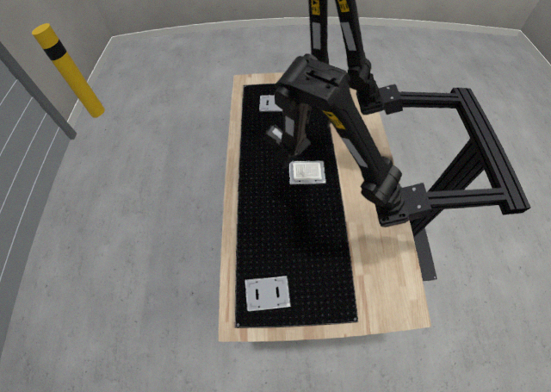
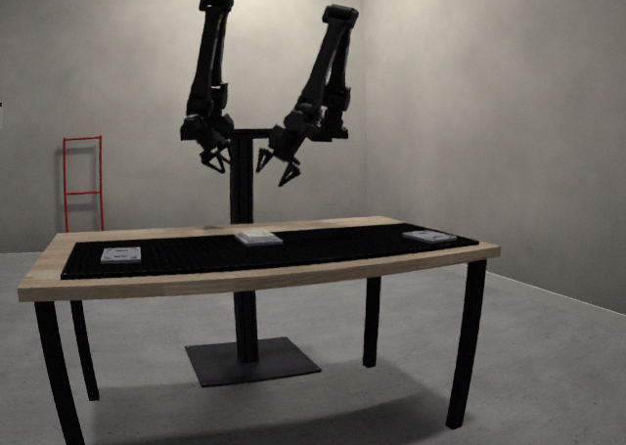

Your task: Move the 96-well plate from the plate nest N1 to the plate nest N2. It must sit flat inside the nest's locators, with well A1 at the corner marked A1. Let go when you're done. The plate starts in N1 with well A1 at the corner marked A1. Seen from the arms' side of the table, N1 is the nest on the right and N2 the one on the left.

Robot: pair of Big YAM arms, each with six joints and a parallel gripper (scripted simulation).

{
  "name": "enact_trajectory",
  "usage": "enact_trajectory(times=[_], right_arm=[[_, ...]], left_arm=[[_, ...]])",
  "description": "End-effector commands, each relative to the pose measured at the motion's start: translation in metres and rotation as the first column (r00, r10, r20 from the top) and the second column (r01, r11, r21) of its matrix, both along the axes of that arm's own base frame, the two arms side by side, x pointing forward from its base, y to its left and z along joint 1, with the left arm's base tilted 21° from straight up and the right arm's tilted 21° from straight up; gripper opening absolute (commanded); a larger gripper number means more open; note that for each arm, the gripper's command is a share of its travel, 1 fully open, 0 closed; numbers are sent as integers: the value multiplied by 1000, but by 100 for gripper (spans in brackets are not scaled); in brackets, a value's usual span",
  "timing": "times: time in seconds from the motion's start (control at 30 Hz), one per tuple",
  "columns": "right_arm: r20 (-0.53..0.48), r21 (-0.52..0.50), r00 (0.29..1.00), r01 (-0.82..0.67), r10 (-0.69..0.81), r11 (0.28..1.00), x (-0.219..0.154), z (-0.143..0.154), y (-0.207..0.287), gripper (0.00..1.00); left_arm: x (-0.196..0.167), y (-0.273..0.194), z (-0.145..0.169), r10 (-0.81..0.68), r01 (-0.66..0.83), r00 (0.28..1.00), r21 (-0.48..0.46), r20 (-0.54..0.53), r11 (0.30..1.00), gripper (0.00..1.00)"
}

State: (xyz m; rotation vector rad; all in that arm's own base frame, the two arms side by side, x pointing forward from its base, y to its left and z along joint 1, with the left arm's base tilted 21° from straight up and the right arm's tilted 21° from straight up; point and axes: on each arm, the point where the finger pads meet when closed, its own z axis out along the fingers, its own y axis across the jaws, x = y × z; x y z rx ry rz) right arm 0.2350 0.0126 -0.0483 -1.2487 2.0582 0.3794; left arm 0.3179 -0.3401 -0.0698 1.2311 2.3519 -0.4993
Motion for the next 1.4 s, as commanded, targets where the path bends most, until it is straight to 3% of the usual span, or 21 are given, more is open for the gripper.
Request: enact_trajectory(times=[0.0,0.27,0.67,0.9,1.0,1.37], right_arm=[[168,-1,973,-159,156,987,-15,25,-7,100],[273,0,948,-168,161,986,-19,38,-10,100],[314,39,943,-130,111,991,-19,48,-12,100],[313,38,943,-134,115,990,-20,48,-11,100],[313,38,942,-137,118,990,-20,48,-10,100],[313,38,942,-137,118,990,-20,48,-10,100]], left_arm=[[5,-29,-27,277,-277,956,19,-97,961,100],[1,-33,-61,485,-476,863,96,-139,874,100],[-22,-21,-138,807,-779,590,237,-34,580,100],[-26,-15,-150,821,-796,571,257,19,548,100],[-24,-16,-153,805,-784,592,256,35,566,100],[-10,-7,-166,821,-798,571,259,32,545,100]])
